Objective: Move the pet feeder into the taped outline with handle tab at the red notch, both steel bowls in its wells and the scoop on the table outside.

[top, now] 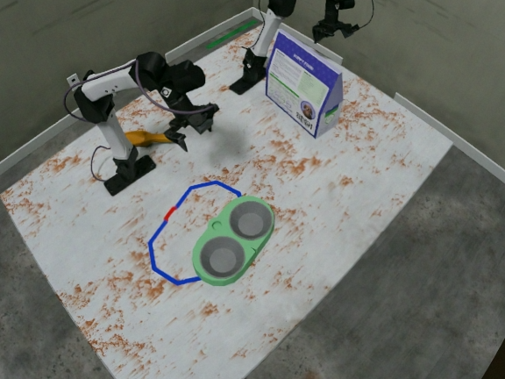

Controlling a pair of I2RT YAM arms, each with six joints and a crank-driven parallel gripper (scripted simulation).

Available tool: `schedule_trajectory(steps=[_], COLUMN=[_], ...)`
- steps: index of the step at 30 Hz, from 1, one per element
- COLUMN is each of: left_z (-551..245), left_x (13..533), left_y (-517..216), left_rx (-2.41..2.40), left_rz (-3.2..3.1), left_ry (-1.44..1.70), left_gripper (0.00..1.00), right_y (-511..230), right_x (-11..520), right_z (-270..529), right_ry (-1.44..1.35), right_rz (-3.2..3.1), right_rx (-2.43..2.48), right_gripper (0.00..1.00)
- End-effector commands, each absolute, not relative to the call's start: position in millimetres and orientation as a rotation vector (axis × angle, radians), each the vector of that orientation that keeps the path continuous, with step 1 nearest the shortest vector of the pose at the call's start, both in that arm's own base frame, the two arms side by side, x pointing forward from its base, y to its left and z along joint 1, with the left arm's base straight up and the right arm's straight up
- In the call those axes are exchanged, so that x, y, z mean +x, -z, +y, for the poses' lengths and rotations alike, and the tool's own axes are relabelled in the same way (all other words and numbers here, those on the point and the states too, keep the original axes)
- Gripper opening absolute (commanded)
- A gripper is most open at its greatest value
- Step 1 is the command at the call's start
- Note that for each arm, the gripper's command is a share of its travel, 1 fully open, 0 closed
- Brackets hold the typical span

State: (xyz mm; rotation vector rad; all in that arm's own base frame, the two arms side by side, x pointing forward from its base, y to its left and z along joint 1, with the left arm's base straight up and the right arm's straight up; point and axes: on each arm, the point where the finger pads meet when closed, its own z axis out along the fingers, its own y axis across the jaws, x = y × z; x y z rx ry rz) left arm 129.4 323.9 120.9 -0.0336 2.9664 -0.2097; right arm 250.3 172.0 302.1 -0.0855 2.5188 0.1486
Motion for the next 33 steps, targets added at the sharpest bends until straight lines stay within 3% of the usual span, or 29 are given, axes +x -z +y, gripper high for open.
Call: schedule_trajectory(steps=[1,18,24,31,33], left_z=[326,392,405,344,344], left_x=[132,166,241,353,353], left_y=[-125,-175,-224,-283,-283], left_rx=[-0.042,-0.486,-0.433,-0.132,-0.132], left_rz=[2.953,2.681,2.400,2.125,2.125], left_ry=[0.180,-0.385,-0.582,-0.568,-0.568], left_gripper=[1.00,1.00,1.00,1.00,1.00], right_y=[-307,-276,-231,-177,-177], right_x=[252,296,322,340,340], right_z=[173,172,158,141,141], right_ry=[-0.164,-0.208,-0.178,-0.132,-0.132], right_rz=[2.496,2.335,2.274,2.262,2.262], right_rx=[-0.088,-0.119,-0.126,-0.129,-0.129], right_gripper=[1.00,1.00,1.00,1.00,1.00])
